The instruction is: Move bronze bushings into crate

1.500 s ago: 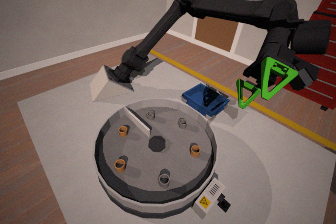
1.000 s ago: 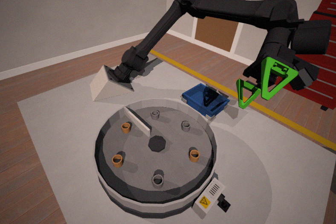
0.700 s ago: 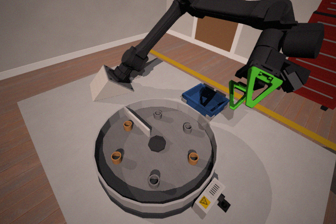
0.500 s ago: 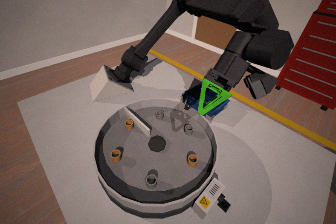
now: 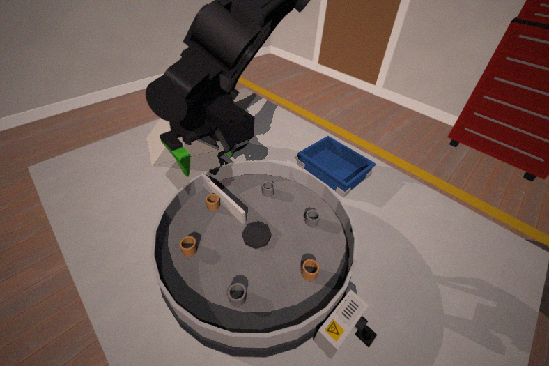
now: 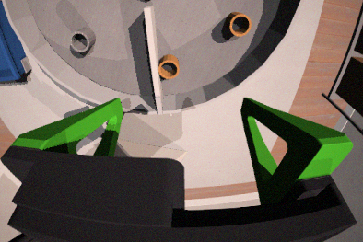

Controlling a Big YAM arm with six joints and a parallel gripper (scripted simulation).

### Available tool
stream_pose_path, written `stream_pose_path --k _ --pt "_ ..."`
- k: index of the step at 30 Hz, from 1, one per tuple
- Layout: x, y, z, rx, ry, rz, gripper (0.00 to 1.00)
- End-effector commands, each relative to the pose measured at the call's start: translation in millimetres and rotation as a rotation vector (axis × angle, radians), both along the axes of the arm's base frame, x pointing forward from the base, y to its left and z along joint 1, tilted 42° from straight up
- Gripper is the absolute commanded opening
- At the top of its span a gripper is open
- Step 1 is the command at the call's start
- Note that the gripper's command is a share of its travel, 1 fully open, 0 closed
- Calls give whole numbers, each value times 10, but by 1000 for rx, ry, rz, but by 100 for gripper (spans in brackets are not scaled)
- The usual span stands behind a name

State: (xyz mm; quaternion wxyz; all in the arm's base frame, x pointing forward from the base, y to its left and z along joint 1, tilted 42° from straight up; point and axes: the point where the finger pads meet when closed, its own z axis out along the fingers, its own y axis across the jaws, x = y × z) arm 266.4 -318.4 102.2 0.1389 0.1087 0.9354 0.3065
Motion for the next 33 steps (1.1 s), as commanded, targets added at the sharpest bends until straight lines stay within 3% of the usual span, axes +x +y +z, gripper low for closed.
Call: stream_pose_path --k 1,3,4,9,11,19,20,33 --pt "-328 34 -147 45 -36 10 100" --pt "-247 88 -49 20 -45 37 100" --pt "-128 -88 79 -34 -70 47 100" --pt "-129 -94 13 -25 -64 47 100" --pt "-245 -179 4 -24 -62 13 100" --pt "-196 -143 5 -24 -62 27 100" --pt "-196 -143 5 -24 -62 27 11" --pt "-196 -143 5 -23 -61 26 11"
